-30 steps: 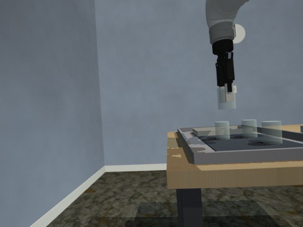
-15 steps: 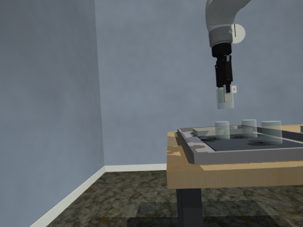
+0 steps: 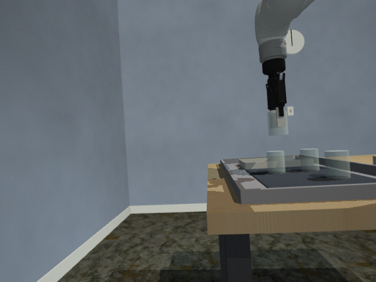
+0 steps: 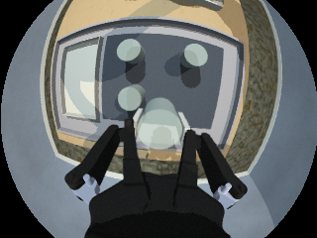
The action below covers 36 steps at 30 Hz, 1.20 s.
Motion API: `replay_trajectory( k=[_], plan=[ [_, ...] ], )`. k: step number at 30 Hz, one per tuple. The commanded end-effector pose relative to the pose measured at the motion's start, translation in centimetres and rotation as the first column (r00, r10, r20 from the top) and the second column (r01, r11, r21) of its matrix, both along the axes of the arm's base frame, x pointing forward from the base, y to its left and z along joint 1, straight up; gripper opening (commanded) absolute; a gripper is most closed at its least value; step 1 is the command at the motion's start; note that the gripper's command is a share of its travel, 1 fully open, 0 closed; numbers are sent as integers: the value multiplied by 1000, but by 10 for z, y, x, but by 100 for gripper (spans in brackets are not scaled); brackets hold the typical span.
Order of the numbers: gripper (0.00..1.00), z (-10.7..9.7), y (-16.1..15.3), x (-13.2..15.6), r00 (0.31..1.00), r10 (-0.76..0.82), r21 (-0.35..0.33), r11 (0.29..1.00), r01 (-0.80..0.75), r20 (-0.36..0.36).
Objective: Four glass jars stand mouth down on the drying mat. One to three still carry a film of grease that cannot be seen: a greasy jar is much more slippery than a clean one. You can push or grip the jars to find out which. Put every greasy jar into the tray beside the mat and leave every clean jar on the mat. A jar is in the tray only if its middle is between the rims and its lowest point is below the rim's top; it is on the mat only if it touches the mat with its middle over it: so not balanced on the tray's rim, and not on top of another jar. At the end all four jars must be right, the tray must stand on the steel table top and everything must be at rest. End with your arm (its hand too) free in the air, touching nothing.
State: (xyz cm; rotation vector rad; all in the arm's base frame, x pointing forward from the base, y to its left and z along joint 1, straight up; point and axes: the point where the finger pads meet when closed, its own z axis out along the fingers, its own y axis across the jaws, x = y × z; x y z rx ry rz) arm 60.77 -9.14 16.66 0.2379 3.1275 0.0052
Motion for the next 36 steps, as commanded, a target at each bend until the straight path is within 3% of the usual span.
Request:
replay_trajectory(
  k=[1,36],
  plan=[
    [0,0,-9,-3,1000,0,0,1000,0,0],
    [0,0,-106,-39,1000,0,0,1000,0,0]
  ],
)
